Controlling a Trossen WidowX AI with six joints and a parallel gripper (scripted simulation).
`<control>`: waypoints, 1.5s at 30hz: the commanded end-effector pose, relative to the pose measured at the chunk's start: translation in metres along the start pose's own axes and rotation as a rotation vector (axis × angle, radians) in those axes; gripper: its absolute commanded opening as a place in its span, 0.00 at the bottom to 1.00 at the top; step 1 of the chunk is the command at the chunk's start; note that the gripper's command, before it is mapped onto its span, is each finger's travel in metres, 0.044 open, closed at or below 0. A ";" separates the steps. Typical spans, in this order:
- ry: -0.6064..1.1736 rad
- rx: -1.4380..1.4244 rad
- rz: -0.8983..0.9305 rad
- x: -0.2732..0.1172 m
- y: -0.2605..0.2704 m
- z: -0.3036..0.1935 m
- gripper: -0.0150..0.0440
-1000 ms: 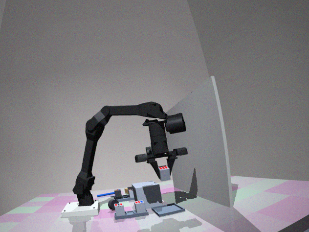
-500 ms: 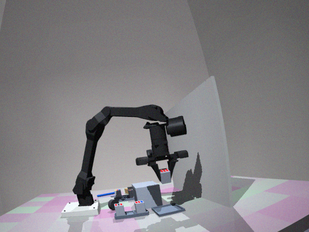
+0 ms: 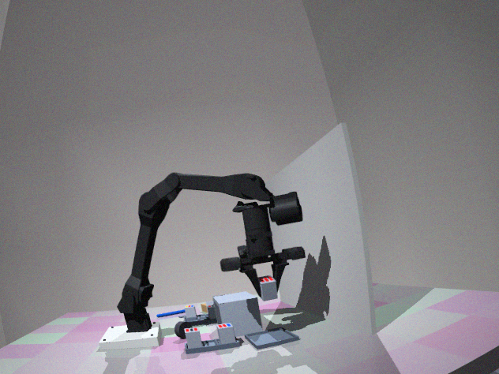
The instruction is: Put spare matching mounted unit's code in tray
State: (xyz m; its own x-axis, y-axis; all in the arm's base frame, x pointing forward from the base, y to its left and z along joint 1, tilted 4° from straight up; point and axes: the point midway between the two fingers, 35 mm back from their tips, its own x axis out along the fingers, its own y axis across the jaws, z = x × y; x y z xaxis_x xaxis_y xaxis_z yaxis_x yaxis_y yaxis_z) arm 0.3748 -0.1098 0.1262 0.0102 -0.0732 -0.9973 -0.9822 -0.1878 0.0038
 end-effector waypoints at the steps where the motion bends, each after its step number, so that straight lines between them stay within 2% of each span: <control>1: 0.001 -0.005 0.005 0.004 0.001 0.000 0.25; 45: 0.001 -0.005 0.005 0.036 0.001 0.000 0.25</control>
State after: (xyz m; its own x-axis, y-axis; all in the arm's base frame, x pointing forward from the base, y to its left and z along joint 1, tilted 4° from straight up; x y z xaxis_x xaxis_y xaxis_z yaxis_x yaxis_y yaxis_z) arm 0.3753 -0.1123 0.0937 0.0102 -0.0734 -0.9973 -0.9822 -0.1878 0.0038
